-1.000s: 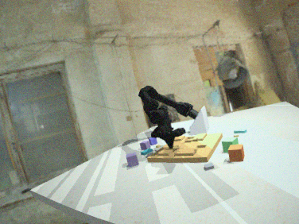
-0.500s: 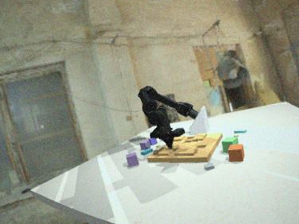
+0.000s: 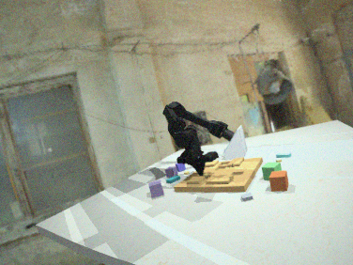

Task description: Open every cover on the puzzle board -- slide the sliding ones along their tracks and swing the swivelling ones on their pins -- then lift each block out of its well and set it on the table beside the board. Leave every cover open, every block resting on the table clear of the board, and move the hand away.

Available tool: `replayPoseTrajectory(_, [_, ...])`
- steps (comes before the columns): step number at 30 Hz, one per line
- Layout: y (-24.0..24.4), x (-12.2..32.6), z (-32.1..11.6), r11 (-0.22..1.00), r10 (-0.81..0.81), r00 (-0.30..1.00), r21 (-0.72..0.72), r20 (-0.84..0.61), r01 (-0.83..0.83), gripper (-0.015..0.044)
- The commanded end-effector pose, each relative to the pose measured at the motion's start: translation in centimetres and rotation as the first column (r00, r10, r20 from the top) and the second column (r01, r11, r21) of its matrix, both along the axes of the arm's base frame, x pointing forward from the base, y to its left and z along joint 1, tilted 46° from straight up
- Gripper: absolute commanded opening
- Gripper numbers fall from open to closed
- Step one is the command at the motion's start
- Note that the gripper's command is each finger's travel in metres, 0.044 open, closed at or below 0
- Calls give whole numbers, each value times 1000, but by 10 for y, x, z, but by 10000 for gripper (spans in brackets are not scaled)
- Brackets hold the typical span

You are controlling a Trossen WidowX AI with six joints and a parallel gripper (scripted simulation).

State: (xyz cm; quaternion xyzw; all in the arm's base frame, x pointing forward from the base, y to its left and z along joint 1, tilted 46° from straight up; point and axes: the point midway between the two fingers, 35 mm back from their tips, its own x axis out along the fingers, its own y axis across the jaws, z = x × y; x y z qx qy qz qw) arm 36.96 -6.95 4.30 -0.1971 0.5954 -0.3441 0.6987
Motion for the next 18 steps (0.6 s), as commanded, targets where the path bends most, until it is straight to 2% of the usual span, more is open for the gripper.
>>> replayPoseTrajectory(1, [-5, 9, 1, 1000, -9, 999, -5, 33, 9, 0])
replayPoseTrajectory(2, [0, 0, 0, 1000, 0, 1000, 0, 0, 0, 0])
replayPoseTrajectory(18, [9, -16, -2, 1000, -5, 1000, -2, 17, 5, 0])
